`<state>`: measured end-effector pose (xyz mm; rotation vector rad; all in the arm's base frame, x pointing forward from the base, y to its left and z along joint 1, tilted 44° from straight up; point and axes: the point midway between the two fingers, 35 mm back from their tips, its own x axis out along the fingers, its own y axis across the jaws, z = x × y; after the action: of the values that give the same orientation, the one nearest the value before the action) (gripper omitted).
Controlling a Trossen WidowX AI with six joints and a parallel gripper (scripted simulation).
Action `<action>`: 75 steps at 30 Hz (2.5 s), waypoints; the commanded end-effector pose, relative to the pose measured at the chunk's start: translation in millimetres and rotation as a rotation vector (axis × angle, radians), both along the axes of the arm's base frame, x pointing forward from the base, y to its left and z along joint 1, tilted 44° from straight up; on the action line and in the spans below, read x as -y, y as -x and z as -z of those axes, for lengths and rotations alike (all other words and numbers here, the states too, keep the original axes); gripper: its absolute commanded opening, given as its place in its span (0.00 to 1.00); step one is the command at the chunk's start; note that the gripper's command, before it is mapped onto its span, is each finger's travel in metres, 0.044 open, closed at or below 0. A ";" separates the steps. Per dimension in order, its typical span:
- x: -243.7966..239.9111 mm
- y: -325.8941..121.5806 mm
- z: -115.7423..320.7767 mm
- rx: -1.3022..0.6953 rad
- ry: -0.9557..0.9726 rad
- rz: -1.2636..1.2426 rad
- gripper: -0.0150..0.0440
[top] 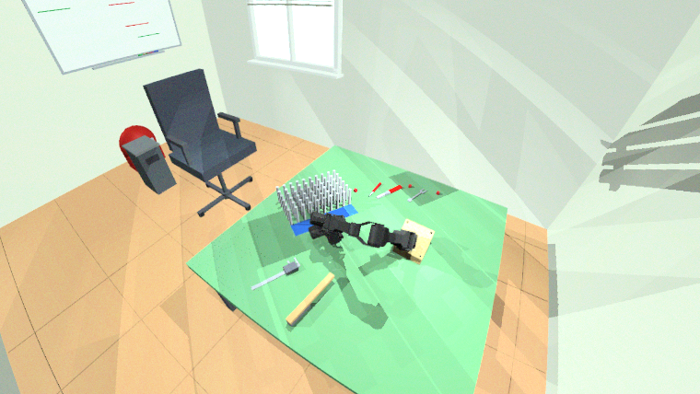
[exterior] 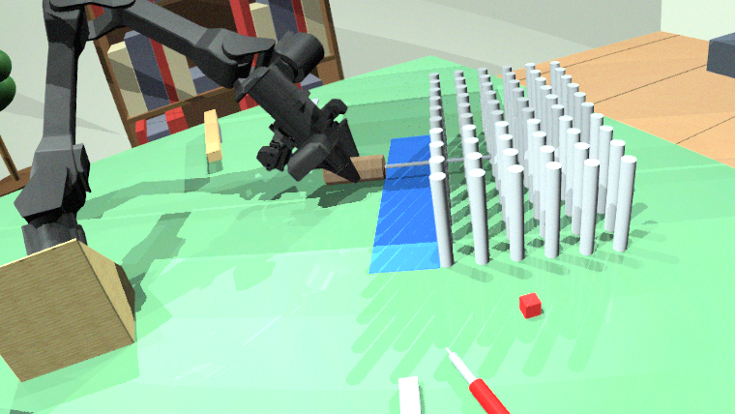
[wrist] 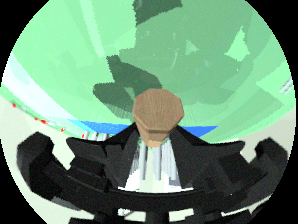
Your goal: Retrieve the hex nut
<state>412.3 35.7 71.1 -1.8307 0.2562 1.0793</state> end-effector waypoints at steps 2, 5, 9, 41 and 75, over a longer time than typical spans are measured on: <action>-1.6 3.1 -1.9 0.002 -0.001 0.007 0.25; -2.8 4.8 -2.5 0.001 -0.001 0.007 0.25; -4.3 7.0 -3.2 0.001 -0.002 0.007 0.25; -16.4 24.8 -9.2 -0.001 -0.003 0.008 0.25; -29.1 43.5 -16.2 -0.002 -0.004 0.008 0.25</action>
<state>371.3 64.0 86.4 -1.8284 0.2557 1.0777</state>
